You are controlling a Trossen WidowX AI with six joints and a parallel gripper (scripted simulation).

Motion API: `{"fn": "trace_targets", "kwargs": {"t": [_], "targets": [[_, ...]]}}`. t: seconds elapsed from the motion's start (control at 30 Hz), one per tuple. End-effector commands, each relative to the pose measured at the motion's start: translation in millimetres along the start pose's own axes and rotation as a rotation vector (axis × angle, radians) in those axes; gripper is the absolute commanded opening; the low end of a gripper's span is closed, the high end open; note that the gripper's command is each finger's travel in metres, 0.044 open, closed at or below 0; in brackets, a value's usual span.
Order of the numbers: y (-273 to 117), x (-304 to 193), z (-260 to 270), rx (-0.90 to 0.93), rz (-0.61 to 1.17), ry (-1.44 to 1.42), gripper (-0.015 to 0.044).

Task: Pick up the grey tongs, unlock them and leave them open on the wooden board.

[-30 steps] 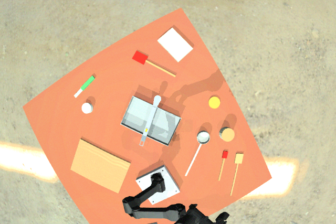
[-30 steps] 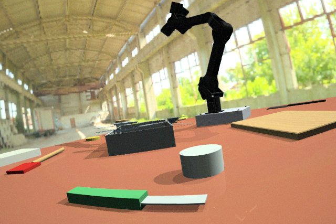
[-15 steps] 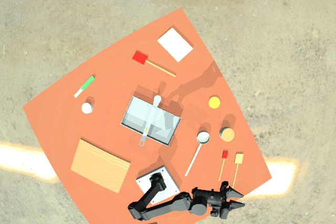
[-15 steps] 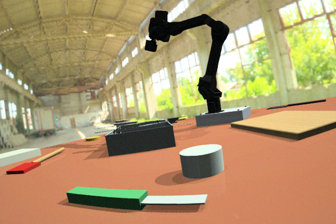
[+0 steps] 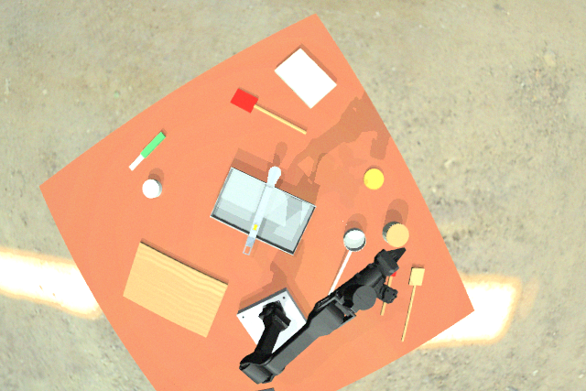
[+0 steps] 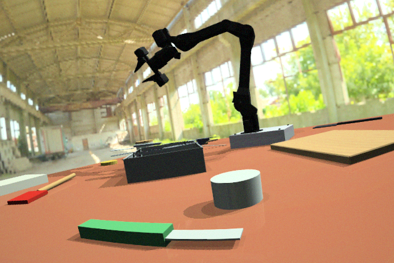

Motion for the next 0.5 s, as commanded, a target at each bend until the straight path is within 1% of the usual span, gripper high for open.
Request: {"fn": "trace_targets", "kwargs": {"t": [0.0, 0.23, 0.47], "targets": [[9.9, -38.2, -14.2, -0.072, 0.189, -0.172, 0.026], [8.1, -117.7, -45.8, -0.16, 0.617, -0.522, 0.026], [-17.2, -189.5, -81.8, -0.162, 1.094, -0.853, 0.026]]}}
Point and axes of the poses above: the point midway between the two fingers, 35 mm back from their tips, its own y axis out along the fingers, its own z axis across the jaws, x = y × z, the point moved 9 cm from there along -y, back along the fingers, and after that the axes turned 3 degrees about y, right-handed, at the moved point
